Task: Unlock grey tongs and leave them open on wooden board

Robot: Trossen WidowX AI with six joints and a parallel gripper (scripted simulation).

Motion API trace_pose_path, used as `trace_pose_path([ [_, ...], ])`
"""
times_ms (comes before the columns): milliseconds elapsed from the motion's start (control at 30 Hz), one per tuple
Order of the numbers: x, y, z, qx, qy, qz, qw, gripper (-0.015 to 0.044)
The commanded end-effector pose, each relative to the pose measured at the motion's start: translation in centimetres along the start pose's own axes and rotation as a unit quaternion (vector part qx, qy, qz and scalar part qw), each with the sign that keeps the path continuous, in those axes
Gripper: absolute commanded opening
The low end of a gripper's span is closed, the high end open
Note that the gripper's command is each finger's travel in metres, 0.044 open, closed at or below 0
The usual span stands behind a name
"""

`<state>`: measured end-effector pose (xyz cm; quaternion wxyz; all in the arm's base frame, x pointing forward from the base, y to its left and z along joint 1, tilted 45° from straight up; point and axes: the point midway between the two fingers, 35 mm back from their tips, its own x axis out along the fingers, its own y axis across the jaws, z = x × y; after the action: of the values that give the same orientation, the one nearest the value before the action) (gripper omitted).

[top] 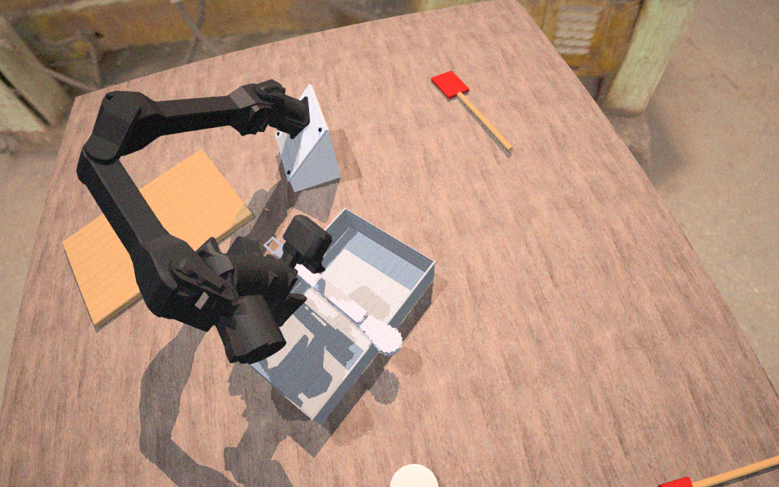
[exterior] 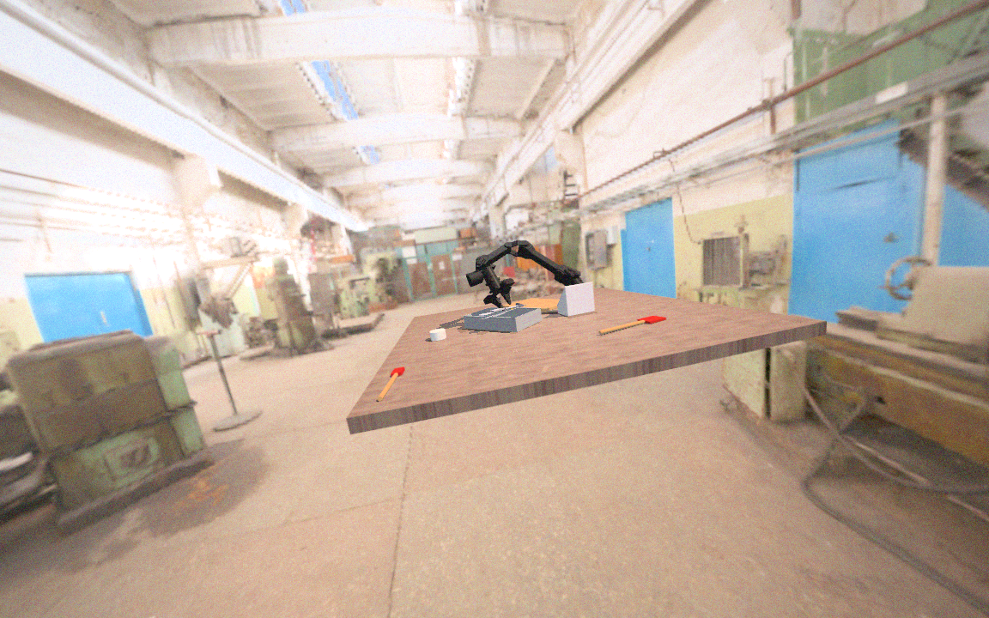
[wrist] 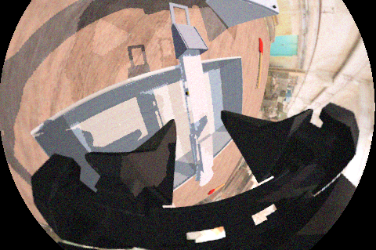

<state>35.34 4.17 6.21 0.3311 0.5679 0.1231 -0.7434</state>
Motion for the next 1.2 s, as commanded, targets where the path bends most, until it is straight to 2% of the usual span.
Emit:
trace_pose_path([
  [0,0.8,-0.1,0.1,-0.003,-0.003,0.0,1.0,0.026],
  [867,4.9,-0.3,0.4,-0.003,-0.004,0.001,1.0,0.026],
  [1100,4.4,-0.2,0.3,0.0,-0.001,0.0,1.0,0.0076],
  [1167,4.4,-0.2,0.3,0.0,-0.001,0.0,1.0,0.0063],
])
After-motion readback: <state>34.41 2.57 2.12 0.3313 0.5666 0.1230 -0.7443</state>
